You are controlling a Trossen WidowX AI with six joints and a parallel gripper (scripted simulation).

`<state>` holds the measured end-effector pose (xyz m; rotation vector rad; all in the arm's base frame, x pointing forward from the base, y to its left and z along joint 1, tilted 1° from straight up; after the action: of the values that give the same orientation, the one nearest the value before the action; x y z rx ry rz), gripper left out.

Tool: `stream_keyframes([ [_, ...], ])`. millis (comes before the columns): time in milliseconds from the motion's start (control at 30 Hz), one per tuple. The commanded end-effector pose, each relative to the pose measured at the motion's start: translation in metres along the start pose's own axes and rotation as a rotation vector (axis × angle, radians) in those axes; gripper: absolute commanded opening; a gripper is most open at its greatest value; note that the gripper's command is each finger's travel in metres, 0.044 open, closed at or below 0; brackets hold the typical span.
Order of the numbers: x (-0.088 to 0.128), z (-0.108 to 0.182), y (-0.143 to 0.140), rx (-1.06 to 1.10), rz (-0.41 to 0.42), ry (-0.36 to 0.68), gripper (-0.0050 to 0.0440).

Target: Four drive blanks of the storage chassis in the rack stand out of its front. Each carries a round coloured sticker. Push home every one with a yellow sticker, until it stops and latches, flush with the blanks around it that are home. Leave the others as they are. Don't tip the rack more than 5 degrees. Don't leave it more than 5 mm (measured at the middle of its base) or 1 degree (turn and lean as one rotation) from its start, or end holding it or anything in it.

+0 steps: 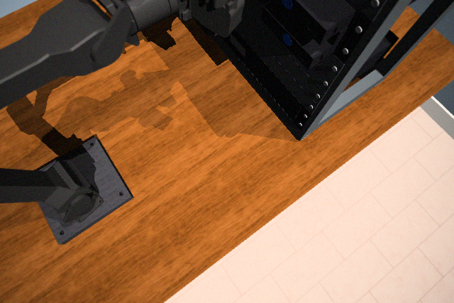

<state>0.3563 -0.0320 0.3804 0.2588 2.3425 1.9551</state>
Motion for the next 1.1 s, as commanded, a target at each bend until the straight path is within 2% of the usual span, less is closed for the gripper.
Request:
stream_keyframes([
  [0,0.0044,-0.004,0.0186,-0.009,-0.056,-0.008,0.0],
  [1067,0.0015,-0.0045,0.0216,-0.009,-0.056,-0.008,0.0],
])
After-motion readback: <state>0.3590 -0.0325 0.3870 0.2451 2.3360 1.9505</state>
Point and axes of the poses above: the point midway between the two fingers, 35 mm back from their tips, its own x axis back along the fingers, its own y axis across the jaws, z = x × y, the point moved 6 cm from there along x, back along the fingers, and after that the axes turned 10 degrees about x, right-handed, at the moved point
